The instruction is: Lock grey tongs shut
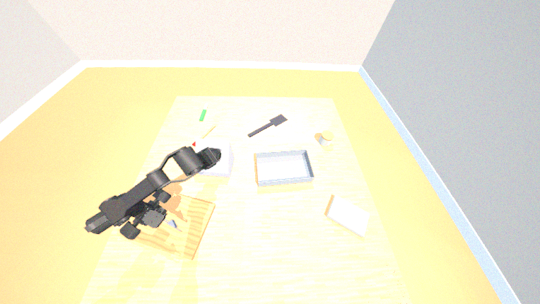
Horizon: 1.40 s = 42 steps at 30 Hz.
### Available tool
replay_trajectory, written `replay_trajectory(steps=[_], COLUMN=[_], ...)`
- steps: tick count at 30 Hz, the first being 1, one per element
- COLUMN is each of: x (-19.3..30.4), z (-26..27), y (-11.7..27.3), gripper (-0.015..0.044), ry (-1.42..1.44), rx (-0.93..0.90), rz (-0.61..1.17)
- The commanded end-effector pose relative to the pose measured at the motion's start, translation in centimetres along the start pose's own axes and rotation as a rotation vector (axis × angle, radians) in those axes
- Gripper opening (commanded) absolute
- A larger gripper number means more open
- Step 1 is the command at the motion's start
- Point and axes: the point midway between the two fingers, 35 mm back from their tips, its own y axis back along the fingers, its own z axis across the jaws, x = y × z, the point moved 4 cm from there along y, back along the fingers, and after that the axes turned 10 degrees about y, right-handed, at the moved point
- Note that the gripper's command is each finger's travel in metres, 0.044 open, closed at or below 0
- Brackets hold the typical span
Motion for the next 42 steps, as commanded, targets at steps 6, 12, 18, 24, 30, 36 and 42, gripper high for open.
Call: replay_trajectory(steps=[6,12,18,24,30,36,42], x=[0.0,0.0,-0.1,-0.3,-0.3,-0.4,-0.4], z=[0.2,0.2,0.3,0.3,0.3,0.2,0.2], y=[-1.5,-2.4,-3.4,-4.4,-4.6,-4.4,-4.4], gripper=[-0.015,-0.015,-0.015,-0.015,-0.015,0.0007,0.0165], ry=[-0.006,-0.007,-0.007,-0.008,-0.008,-0.003,-0.003], rx=[-0.005,-0.004,-0.002,0.0,0.001,0.004,0.004], rz=[0.002,0.002,0.002,0.001,0.001,-0.003,-0.003])
